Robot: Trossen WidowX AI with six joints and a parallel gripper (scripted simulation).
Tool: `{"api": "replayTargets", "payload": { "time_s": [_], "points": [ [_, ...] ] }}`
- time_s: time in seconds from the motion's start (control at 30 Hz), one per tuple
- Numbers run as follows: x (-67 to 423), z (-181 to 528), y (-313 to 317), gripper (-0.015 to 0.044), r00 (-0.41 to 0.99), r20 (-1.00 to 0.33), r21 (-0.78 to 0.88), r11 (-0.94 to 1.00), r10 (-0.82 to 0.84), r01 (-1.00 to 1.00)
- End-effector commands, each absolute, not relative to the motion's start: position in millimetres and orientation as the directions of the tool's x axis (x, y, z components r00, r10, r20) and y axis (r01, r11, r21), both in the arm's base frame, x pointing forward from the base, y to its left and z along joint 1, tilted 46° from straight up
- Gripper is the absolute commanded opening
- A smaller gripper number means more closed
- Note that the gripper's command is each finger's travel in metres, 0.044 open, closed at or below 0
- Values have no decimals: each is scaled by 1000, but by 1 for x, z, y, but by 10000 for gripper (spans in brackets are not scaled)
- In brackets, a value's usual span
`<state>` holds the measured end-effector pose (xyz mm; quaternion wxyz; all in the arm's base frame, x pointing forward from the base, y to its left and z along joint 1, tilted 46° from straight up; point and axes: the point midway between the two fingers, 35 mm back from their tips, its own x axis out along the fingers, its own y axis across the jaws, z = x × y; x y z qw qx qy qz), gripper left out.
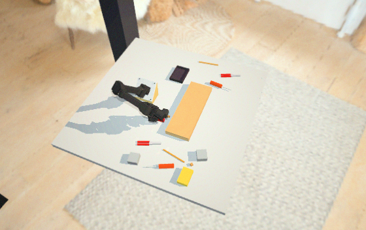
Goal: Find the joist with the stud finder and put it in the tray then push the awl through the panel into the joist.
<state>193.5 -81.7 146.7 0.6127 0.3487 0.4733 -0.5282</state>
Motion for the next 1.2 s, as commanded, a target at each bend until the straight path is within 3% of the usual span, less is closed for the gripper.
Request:
{"api": "replayTargets", "payload": {
  "time_s": [0.0,1.17],
  "points": [
    [195,150,-81,0,1,-955,-63,205,-296,977],
    [196,151,-86,0,-44,-994,-64,209,-101,976]
  ]
}}
